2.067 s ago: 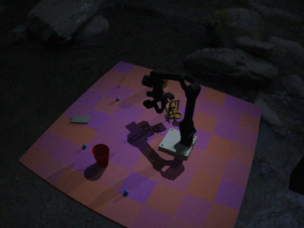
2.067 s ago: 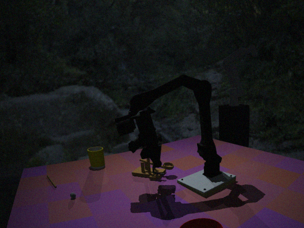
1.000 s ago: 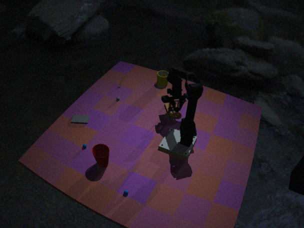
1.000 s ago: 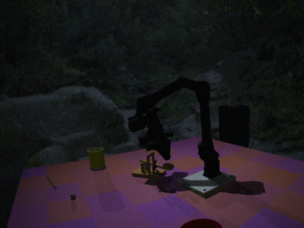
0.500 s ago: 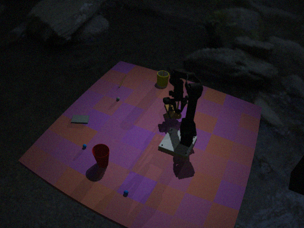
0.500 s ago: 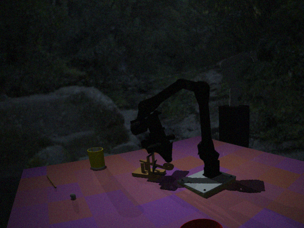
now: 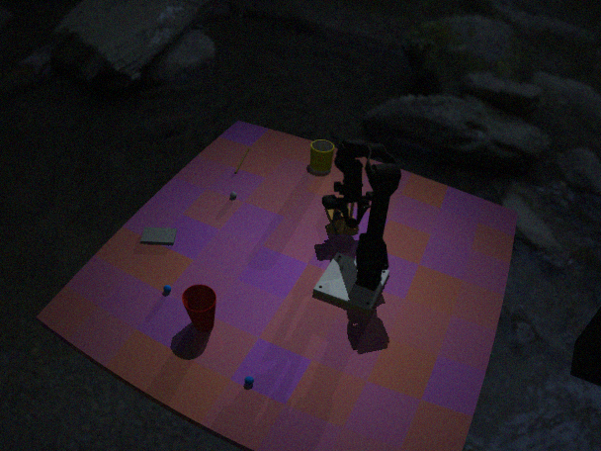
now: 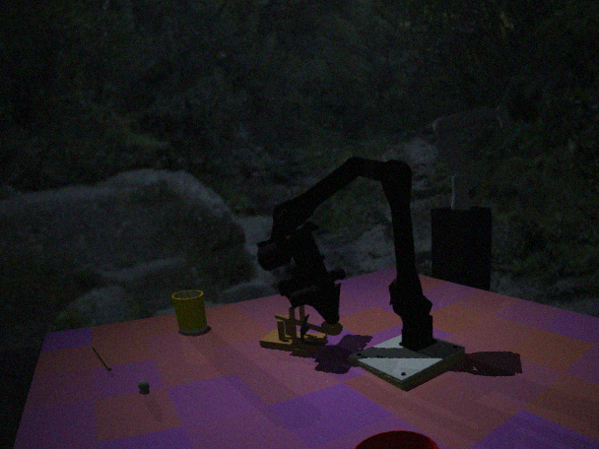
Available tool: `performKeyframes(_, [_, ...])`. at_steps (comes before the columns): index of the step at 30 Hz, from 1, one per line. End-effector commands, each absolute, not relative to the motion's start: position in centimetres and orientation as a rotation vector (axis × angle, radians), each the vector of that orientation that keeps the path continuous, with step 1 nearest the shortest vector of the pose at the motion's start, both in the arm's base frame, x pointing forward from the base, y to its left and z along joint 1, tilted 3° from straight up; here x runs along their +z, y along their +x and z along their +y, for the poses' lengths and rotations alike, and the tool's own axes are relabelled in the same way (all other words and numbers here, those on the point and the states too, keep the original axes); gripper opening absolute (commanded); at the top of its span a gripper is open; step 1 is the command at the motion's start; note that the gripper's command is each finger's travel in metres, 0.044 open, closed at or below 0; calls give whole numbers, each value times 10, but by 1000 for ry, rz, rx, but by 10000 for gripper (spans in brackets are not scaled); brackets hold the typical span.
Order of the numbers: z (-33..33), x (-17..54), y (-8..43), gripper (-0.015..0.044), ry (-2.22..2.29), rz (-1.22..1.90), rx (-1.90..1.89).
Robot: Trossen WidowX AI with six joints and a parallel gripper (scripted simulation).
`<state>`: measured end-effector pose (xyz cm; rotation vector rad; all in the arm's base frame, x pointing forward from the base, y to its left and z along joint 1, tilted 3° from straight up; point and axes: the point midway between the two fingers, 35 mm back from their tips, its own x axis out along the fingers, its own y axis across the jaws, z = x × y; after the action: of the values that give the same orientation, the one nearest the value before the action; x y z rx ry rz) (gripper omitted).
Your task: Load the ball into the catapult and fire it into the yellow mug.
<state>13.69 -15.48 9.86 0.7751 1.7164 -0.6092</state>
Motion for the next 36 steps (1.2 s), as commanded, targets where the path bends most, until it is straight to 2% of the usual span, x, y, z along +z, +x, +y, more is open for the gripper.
performKeyframes(1, [-155,99,137,53,775,1716,-609])
performKeyframes(9, [-155,101,137,263,773,1711,-611])
performKeyframes(16, [-151,173,135,440,687,1515,-664])
performKeyframes(21, [-140,211,126,440,640,1408,-689])
performKeyframes(23, [-155,191,137,440,657,1451,-684])
performKeyframes(36, [-283,256,237,440,497,1038,-841])
